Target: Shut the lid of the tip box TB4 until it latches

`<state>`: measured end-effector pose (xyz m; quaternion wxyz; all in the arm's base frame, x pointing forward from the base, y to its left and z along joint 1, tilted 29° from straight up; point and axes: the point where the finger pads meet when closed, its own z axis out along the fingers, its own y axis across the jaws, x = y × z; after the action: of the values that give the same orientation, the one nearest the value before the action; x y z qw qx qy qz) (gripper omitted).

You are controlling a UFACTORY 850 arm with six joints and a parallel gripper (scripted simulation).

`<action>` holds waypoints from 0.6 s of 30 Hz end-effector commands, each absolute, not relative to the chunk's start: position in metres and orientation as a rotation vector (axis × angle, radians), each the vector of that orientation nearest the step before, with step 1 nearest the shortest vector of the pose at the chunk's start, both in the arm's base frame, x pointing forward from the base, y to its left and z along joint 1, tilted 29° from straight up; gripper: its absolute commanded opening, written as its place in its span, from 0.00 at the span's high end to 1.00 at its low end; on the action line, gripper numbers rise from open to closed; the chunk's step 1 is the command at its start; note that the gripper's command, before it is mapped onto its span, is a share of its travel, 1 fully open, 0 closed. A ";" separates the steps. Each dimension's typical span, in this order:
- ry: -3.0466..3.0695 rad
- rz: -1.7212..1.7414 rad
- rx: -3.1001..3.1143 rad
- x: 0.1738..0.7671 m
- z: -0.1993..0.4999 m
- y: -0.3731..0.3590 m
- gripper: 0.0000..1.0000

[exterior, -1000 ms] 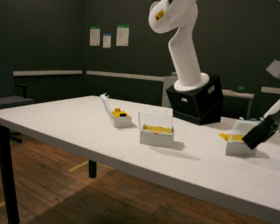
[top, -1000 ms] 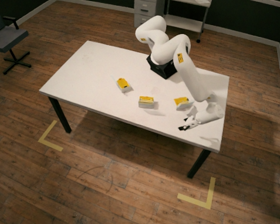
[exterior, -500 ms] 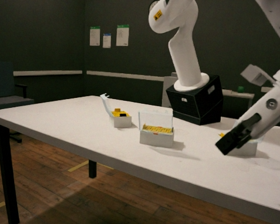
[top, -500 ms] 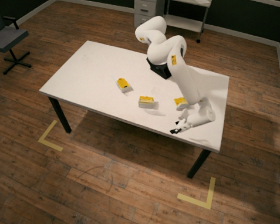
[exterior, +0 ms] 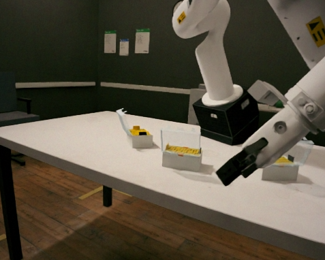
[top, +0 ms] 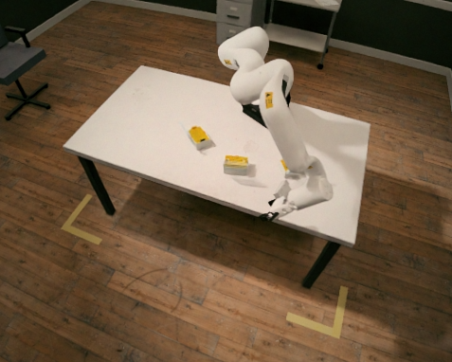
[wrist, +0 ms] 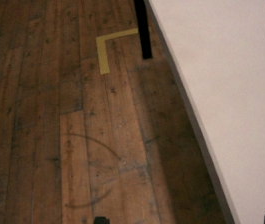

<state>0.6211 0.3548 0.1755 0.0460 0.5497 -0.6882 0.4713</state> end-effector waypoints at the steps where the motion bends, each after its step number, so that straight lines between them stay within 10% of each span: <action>1: -2.057 1.498 1.684 0.632 0.181 0.342 0.00; 18: -2.002 1.558 1.689 0.673 0.199 0.286 0.00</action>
<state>0.6647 0.2968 0.1934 0.0481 0.5542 -0.6567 0.5091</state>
